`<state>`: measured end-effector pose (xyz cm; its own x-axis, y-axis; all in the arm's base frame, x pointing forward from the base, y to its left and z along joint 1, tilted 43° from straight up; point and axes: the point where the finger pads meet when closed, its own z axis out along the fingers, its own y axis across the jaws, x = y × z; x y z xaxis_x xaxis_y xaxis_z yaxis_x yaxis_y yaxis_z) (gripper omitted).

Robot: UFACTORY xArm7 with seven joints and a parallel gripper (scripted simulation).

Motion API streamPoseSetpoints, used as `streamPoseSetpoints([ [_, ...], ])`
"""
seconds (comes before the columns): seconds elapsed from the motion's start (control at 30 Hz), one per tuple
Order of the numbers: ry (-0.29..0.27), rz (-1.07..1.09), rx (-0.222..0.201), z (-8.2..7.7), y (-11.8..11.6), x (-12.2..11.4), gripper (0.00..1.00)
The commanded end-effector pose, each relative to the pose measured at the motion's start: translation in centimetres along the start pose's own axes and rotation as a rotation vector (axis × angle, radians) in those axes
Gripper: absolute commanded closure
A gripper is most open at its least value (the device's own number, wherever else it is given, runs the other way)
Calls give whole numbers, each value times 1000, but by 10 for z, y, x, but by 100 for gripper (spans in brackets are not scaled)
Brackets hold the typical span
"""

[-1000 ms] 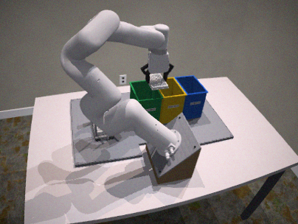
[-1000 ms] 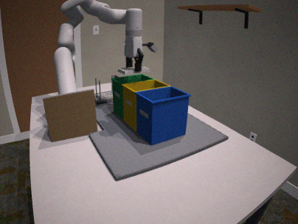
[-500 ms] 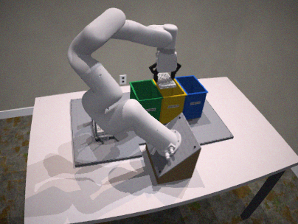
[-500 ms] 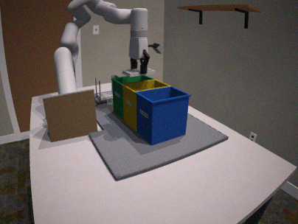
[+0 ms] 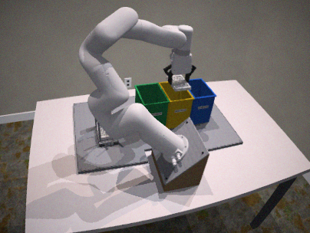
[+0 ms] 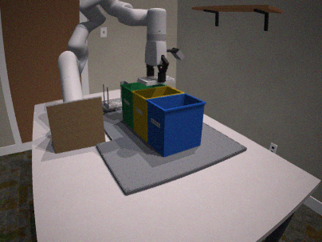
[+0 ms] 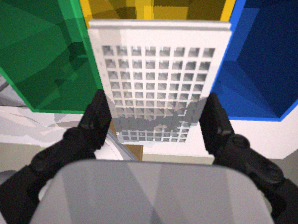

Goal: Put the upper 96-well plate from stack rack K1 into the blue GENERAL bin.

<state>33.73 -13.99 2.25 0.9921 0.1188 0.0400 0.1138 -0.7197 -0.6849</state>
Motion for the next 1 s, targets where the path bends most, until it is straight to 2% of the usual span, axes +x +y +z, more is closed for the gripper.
streamPoseSetpoints([
  [0.0, 3, 0, -2, -1, 18, 2, 100],
  [0.97, 2, 0, -3, 1, 101, 9, 100],
])
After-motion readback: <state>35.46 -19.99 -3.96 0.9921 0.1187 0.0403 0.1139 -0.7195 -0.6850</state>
